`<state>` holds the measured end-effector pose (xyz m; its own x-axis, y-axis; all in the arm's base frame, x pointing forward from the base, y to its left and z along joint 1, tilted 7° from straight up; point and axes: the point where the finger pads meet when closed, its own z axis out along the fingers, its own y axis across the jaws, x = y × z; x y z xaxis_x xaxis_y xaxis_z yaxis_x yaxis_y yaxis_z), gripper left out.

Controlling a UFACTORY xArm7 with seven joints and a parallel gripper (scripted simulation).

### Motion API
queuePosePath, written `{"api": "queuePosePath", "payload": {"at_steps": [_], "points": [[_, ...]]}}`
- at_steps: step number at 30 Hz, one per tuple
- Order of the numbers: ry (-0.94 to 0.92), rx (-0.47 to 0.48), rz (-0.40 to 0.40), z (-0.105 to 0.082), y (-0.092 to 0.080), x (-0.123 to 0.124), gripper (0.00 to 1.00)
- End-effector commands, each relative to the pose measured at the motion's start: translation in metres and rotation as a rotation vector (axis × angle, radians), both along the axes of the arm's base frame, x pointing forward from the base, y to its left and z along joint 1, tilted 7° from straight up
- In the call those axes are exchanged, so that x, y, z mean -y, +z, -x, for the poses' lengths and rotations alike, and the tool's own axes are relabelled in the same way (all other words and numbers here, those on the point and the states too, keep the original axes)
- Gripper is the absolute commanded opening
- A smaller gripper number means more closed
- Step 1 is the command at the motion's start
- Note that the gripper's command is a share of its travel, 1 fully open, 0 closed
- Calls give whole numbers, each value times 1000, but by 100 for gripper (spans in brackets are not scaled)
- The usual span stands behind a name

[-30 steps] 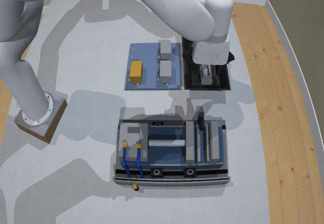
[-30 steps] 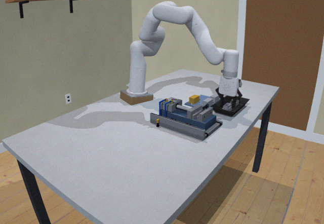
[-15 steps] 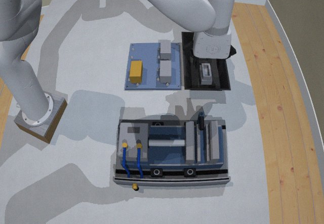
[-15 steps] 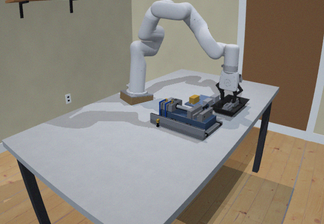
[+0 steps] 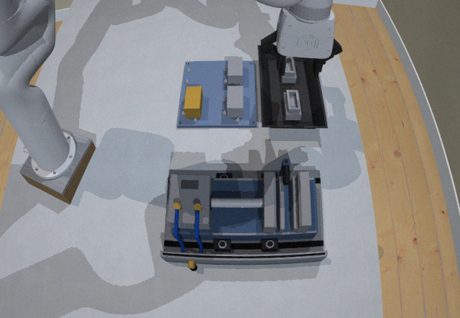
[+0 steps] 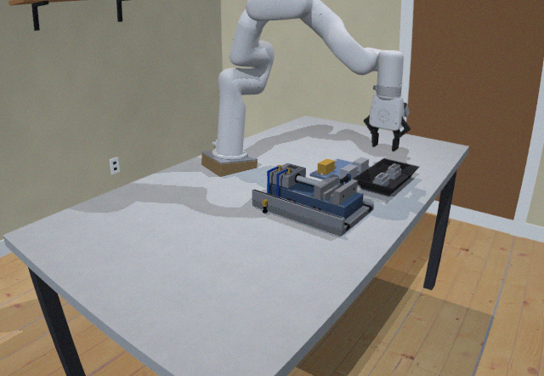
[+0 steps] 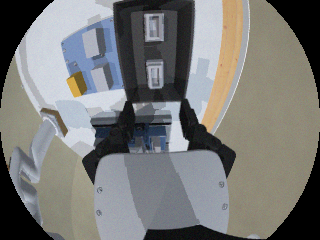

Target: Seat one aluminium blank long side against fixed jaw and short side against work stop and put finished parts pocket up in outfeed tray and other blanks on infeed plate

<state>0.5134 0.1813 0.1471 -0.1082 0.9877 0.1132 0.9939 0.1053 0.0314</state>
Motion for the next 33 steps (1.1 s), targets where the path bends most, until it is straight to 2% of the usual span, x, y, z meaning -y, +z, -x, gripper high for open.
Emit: {"api": "queuePosePath", "payload": {"at_steps": [1, 7, 17, 18, 33], "points": [[-1, 4, -1, -1, 21, 2, 69], [-1, 4, -1, 0, 39, 4, 69], [-1, 4, -1, 0, 44, 5, 69], [-1, 4, -1, 0, 44, 5, 0], [-1, 4, -1, 0, 44, 5, 0]]}}
